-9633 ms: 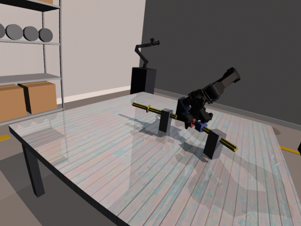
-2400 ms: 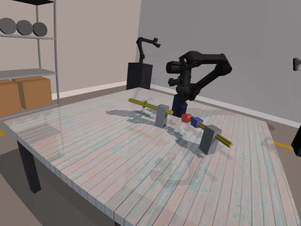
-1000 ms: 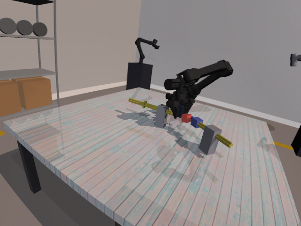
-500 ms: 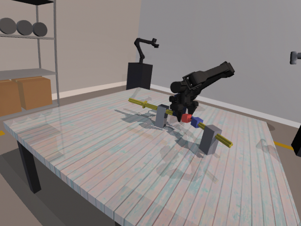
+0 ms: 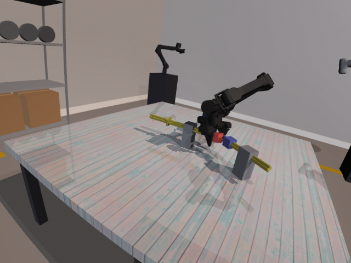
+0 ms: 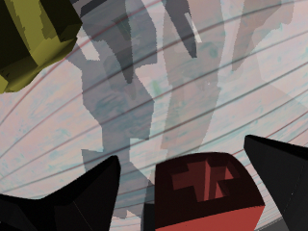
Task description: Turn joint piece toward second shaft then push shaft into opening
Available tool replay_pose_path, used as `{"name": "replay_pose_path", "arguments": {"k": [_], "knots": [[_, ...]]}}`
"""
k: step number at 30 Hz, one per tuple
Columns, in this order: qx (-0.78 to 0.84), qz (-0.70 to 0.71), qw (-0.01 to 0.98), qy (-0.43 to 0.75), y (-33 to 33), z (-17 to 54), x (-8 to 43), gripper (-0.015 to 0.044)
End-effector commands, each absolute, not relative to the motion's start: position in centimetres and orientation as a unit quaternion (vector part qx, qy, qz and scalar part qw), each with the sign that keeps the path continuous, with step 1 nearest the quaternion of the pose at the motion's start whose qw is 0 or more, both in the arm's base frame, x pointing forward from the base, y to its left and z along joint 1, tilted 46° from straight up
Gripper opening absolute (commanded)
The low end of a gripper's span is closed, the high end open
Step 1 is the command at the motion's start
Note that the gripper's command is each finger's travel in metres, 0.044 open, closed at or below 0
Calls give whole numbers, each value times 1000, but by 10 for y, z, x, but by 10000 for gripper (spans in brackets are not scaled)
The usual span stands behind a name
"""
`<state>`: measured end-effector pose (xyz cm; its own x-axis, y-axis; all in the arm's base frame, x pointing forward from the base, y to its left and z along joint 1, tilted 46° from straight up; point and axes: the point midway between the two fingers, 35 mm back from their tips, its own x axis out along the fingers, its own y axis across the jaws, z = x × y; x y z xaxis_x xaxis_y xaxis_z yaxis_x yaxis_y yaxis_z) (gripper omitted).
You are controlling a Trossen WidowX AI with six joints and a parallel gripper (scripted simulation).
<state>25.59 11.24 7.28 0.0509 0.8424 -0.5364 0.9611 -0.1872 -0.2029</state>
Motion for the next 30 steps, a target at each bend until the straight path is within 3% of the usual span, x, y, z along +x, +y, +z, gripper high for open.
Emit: {"name": "replay_pose_path", "arguments": {"k": [1, 8, 30], "knots": [[717, -283, 100, 630, 114, 71, 254, 361], [717, -283, 100, 630, 114, 71, 254, 182], [717, -283, 100, 630, 114, 71, 254, 182]]}}
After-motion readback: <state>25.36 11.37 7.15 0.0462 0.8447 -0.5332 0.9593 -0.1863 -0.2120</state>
